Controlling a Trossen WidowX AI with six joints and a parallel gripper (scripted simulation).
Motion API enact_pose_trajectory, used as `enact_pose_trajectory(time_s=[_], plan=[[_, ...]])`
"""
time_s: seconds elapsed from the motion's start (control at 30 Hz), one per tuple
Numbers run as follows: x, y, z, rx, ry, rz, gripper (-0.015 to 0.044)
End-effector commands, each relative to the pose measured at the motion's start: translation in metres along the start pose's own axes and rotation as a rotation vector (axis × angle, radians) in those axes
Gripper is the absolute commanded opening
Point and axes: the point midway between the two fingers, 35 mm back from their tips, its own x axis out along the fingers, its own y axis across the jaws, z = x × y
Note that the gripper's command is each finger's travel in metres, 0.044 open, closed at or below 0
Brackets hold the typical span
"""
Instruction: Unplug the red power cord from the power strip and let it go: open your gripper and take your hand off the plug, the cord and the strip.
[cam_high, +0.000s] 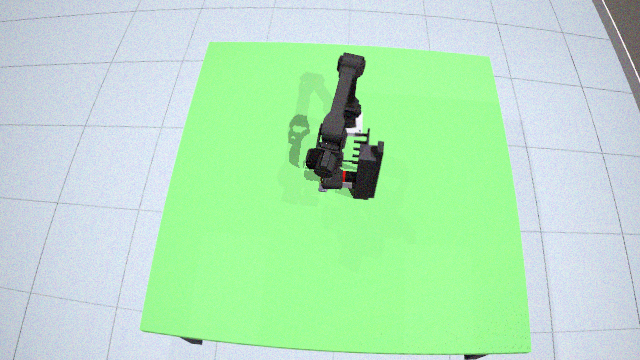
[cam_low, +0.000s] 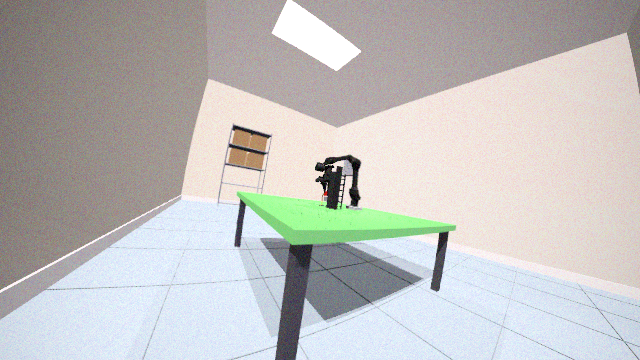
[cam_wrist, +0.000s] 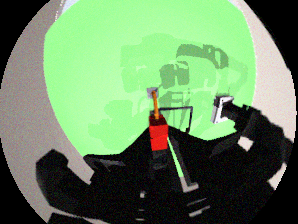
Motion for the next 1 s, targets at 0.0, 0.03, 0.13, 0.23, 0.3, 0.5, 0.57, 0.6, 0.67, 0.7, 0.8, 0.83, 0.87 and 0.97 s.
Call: enact_pose_trajectory(time_s=[0.0,0.03,0.13,0.23,0.3,0.5,0.57,0.6,0.67,0.7,0.8,0.83,0.87,0.97], plan=[[-0.006,-0.003,0.038,0.049,-0.081,0.004,0.0],[-0.006,-0.003,0.039,0.05,-0.081,0.003,0.0],[-0.007,-0.004,0.04,0.05,-0.082,0.003,0.0026],[-0.004,-0.004,0.029,0.052,-0.08,0.001,0.0105],[-0.003,-0.004,0.027,0.052,-0.08,0.001,0.0157],[-0.003,-0.004,0.027,0.052,-0.08,0.001,0.0315],[-0.004,-0.004,0.03,0.052,-0.08,0.001,0.0368],[-0.005,-0.004,0.034,0.052,-0.081,0.001,0.0394],[-0.009,-0.004,0.047,0.052,-0.082,0.001,0.044],[-0.012,-0.004,0.055,0.052,-0.083,0.001,0.044],[-0.02,-0.007,0.084,0.052,-0.086,0.001,0.044],[-0.02,-0.007,0.086,0.052,-0.086,0.001,0.044],[-0.02,-0.007,0.086,0.052,-0.086,0.001,0.044],[-0.02,-0.007,0.086,0.052,-0.086,0.001,0.044]])
